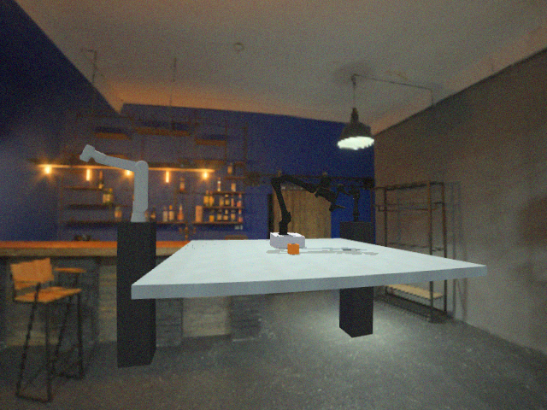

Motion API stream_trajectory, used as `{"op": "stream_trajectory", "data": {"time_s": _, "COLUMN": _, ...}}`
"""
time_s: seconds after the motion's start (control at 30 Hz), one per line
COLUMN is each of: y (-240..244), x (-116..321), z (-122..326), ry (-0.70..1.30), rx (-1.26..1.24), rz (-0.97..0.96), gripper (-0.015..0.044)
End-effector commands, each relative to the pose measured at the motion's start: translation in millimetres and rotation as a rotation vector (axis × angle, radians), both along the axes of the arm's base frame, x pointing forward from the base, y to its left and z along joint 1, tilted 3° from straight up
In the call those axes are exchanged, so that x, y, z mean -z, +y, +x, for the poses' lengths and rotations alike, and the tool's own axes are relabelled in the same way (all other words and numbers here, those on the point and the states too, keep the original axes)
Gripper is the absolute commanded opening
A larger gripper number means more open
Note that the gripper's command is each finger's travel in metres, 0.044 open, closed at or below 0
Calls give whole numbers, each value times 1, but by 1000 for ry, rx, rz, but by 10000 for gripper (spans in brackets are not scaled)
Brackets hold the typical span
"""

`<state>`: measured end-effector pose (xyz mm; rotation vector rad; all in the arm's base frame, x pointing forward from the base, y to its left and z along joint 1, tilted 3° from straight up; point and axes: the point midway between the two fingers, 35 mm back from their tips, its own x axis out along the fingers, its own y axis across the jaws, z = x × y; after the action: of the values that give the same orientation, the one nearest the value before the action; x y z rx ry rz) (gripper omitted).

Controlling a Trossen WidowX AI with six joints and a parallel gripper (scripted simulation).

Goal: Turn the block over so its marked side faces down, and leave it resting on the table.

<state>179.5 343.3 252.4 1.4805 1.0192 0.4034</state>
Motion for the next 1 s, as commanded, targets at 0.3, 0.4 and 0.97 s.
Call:
{"op": "stream_trajectory", "data": {"time_s": 0.3, "y": -50, "x": 42, "z": 82, "ry": -135, "rx": 71, "rz": -397, "gripper": 440}}
{"op": "stream_trajectory", "data": {"time_s": 0.4, "y": -84, "x": 60, "z": 116, "ry": -153, "rx": 68, "rz": -598, "gripper": 440}}
{"op": "stream_trajectory", "data": {"time_s": 0.97, "y": -296, "x": 132, "z": 181, "ry": 79, "rx": -294, "rz": -1255, "gripper": 440}}
